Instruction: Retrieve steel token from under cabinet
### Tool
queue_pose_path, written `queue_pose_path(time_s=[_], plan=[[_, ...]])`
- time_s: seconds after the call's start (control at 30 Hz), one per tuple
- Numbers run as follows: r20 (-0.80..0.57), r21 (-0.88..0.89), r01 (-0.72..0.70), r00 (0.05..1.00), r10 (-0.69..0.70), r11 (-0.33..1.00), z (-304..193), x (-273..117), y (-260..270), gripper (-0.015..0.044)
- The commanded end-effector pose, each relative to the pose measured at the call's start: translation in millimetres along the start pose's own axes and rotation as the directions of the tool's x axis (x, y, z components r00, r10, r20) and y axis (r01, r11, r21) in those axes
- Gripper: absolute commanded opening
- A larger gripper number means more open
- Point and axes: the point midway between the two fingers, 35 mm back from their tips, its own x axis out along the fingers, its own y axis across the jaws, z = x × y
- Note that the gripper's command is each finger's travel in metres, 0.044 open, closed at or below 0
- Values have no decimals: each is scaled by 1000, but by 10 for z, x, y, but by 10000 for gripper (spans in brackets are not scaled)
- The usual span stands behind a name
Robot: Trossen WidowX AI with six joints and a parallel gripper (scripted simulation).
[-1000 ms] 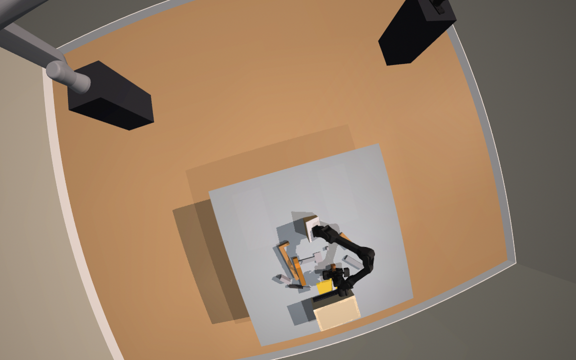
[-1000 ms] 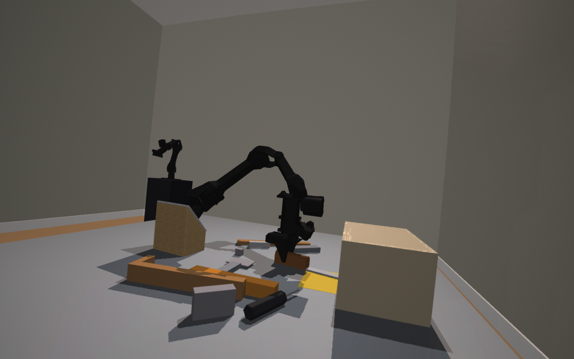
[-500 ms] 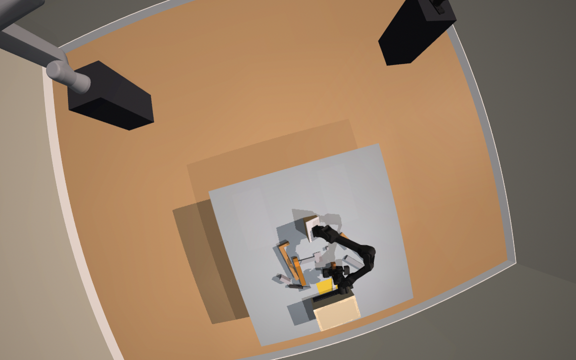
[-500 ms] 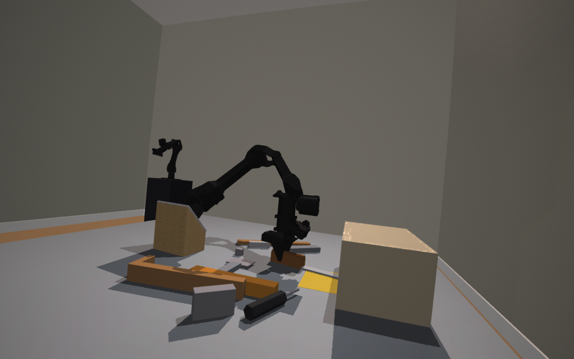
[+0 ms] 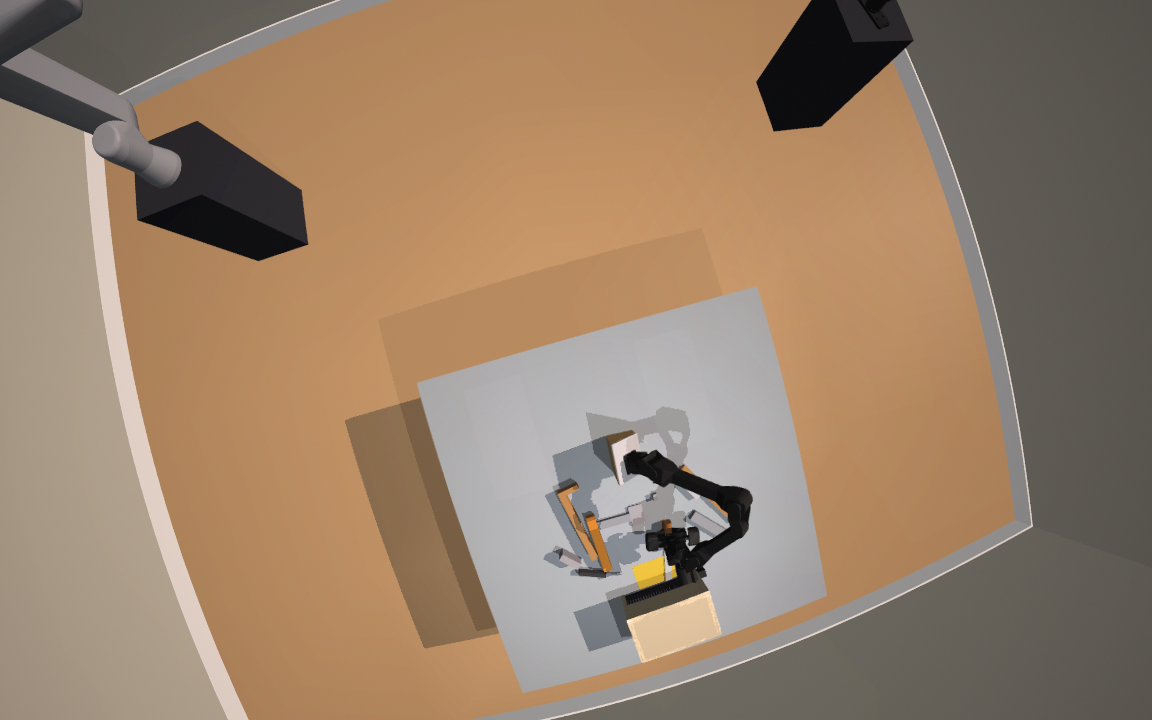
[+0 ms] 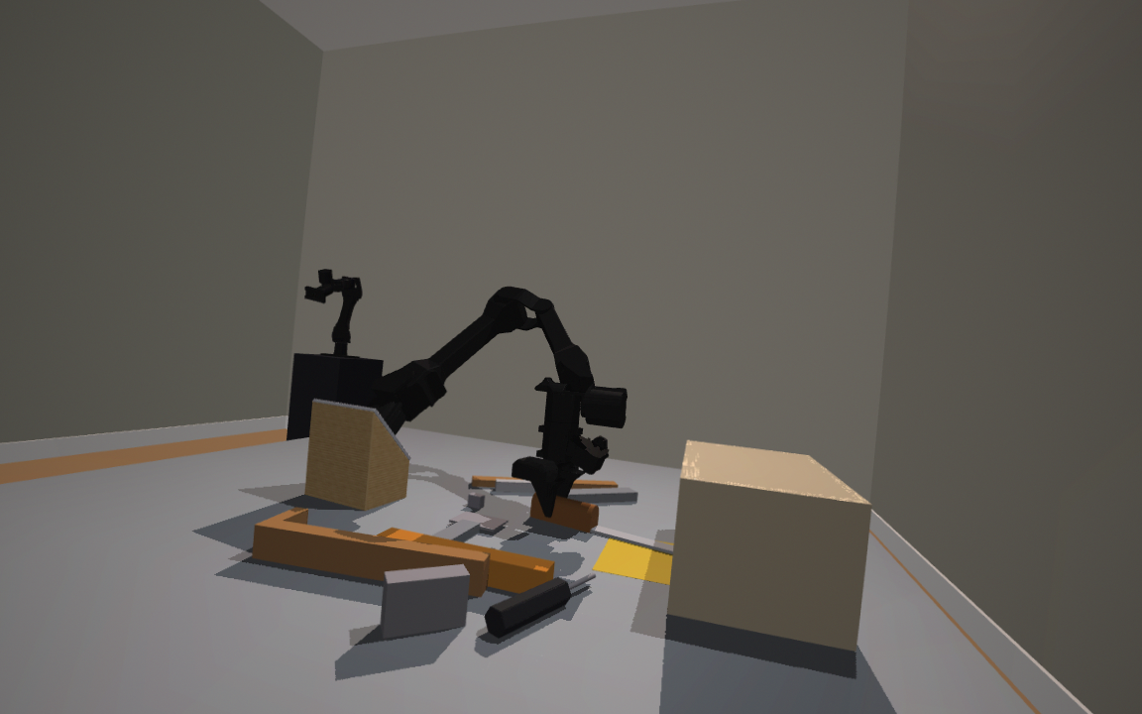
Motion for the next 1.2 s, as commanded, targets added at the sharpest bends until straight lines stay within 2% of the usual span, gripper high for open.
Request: queue_pose_path(time_s=[0.0,1.17], plan=[[-4,8,1,1000,-1,1000,-65,8,-8,0],[-6,10,1,1000,-1,1000,-469,10,25,0]])
